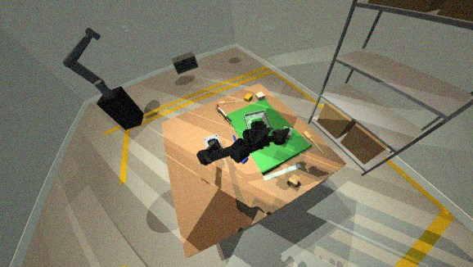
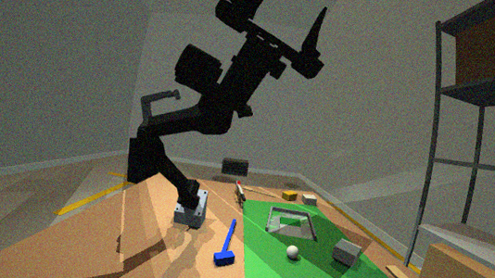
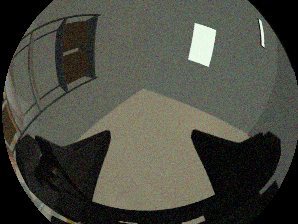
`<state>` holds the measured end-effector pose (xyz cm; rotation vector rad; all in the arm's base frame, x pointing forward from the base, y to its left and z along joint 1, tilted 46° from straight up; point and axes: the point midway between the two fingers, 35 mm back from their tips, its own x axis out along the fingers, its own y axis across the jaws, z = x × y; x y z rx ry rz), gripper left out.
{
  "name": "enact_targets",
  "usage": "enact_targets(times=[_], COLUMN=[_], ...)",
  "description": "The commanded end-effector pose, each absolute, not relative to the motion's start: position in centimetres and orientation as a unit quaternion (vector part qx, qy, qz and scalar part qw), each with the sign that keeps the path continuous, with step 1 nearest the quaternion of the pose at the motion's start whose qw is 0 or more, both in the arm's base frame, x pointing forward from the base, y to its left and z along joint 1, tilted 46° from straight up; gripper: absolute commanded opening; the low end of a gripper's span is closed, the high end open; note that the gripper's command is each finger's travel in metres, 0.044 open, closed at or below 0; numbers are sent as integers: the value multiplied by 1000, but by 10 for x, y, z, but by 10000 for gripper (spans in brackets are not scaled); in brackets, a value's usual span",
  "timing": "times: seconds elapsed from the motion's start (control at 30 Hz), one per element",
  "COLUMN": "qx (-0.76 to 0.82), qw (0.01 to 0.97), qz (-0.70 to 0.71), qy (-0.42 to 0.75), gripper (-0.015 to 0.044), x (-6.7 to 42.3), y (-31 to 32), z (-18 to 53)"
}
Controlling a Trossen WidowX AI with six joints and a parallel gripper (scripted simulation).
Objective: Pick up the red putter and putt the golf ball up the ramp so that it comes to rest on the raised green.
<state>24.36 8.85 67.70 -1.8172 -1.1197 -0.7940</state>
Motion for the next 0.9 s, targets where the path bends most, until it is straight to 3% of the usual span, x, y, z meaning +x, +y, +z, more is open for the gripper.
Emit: enact_targets(times=[0.0, 0.4, 0.87], qx=[-730, -715, -677], qw=[482, 602, 678], qz=[-232, -38, 242], qy=[-426, -353, -152], gripper=[440, 440, 440], x=[299, 394, 459], y=[108, 167, 269], z=[643, 542, 329])
